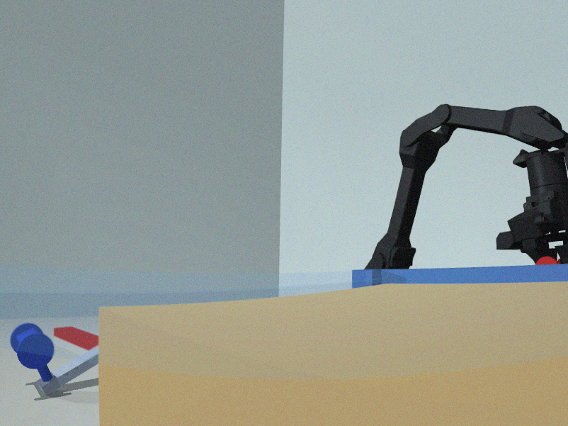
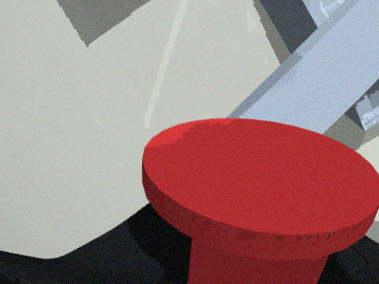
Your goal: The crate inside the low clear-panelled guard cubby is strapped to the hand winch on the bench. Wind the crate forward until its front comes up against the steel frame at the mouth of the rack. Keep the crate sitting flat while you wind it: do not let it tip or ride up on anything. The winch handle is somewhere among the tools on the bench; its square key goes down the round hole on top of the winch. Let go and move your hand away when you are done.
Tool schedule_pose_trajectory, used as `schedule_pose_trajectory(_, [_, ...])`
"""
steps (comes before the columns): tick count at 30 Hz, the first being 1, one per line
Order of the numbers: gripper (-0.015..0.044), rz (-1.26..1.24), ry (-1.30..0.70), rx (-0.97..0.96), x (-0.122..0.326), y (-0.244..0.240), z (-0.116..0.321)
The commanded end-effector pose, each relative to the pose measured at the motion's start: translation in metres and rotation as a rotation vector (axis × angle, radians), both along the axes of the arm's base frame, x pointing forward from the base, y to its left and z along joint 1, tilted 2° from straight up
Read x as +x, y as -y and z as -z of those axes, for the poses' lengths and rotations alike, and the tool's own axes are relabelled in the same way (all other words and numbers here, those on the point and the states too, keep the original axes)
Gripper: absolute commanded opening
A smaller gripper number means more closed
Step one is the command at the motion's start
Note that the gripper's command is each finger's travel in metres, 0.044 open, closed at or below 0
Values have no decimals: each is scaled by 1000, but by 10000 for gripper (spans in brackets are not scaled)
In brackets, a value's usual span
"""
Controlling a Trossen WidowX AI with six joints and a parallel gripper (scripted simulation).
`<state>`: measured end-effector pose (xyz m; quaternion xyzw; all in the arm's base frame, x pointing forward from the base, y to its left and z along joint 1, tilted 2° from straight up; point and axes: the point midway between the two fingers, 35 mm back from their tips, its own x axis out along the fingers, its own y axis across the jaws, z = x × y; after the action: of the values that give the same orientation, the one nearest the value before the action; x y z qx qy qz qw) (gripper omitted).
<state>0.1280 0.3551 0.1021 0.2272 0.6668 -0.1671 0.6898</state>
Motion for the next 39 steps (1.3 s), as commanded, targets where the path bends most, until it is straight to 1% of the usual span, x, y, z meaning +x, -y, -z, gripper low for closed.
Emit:
schedule_pose_trajectory(1, [0, -10, -28, -10, -17, 6, 1])
schedule_pose_trajectory(39, [0, -10, -32, -14, -57, 50, 6])
